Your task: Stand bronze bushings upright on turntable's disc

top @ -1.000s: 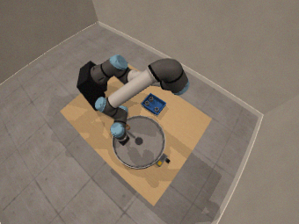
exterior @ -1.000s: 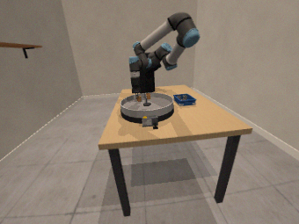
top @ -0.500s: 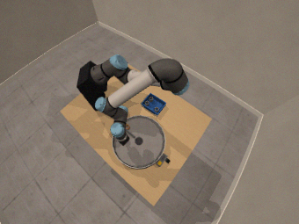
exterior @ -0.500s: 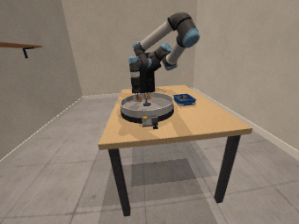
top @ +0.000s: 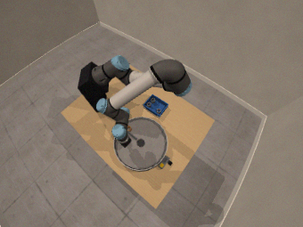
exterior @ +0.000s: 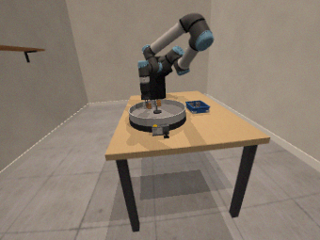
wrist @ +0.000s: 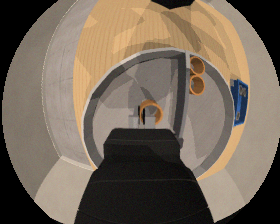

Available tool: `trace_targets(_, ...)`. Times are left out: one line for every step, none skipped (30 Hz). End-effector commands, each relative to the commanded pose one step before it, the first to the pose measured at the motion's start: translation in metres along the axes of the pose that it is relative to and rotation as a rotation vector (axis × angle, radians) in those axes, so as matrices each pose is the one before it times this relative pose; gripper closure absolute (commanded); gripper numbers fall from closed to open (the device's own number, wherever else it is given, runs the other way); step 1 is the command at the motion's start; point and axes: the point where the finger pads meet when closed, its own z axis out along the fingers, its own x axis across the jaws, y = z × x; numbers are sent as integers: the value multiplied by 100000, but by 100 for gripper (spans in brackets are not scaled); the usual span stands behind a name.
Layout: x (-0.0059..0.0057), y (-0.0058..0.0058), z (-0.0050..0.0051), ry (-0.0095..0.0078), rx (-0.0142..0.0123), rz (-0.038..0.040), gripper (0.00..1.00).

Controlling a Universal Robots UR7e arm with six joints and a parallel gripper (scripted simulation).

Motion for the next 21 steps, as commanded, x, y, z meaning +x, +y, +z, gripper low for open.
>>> trace_targets(-29,31,-38,-74,-74,-28,100)
trace_targets(0,0,1,0,0,0,100)
trace_targets(0,0,4,0,0,0,100)
trace_targets(0,0,6,0,0,0,100)
trace_targets(0,0,10,0,0,0,100)
trace_targets(0,0,13,0,0,0,100)
trace_targets(0,0,17,0,0,0,100)
trace_targets(0,0,21,0,0,0,100)
trace_targets(0,0,25,0,0,0,100)
trace_targets(0,0,28,0,0,0,100)
trace_targets(0,0,31,0,0,0,100)
trace_targets(0,0,33,0,0,0,100)
trace_targets(0,0,35,0,0,0,100)
trace_targets(1,0,37,0,0,0,100)
trace_targets(1,0,37,0,0,0,100)
trace_targets(0,0,0,0,0,0,100)
trace_targets(0,0,0,0,0,0,100)
trace_targets(0,0,37,0,0,0,100)
trace_targets(0,0,37,0,0,0,100)
trace_targets(0,0,35,0,0,0,100)
trace_targets(0,0,34,0,0,0,100)
